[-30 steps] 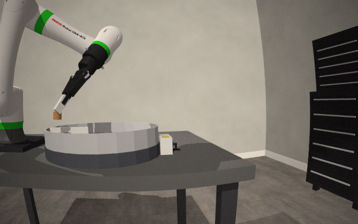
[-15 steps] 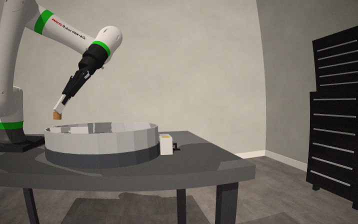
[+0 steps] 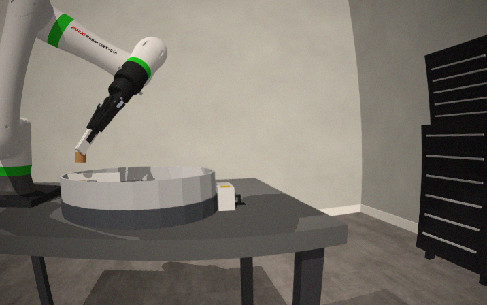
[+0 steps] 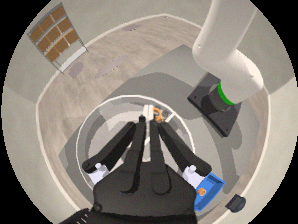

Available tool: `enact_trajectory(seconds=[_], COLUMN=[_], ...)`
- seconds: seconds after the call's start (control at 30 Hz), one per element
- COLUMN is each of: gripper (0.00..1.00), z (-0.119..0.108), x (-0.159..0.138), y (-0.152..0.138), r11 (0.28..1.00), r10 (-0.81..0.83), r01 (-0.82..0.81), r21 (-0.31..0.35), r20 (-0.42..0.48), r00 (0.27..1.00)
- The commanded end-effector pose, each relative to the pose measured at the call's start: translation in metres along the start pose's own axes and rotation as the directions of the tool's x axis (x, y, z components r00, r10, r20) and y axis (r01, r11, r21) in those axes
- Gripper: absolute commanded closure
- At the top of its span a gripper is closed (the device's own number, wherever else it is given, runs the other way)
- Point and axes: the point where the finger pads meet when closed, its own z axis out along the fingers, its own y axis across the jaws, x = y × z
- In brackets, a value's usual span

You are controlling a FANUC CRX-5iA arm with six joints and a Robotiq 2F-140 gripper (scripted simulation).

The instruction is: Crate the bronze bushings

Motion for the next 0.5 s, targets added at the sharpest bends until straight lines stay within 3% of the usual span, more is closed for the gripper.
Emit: enact_trajectory(seconds=[0.0,0.2,0.47], gripper=[1.00,1.00,1.00], z=[-0.008,-0.022,-0.063], x=[-0.009,-0.025,-0.073], y=[0.011,0.029,0.083], r11=[1.000,1.000,1.000], r10=[0.001,0.001,0.001], r01=[-0.001,-0.001,-0.001], r21=[0.000,0.000,0.000], r20=[0.000,0.000,0.000], r00=[1.000,1.000,1.000])
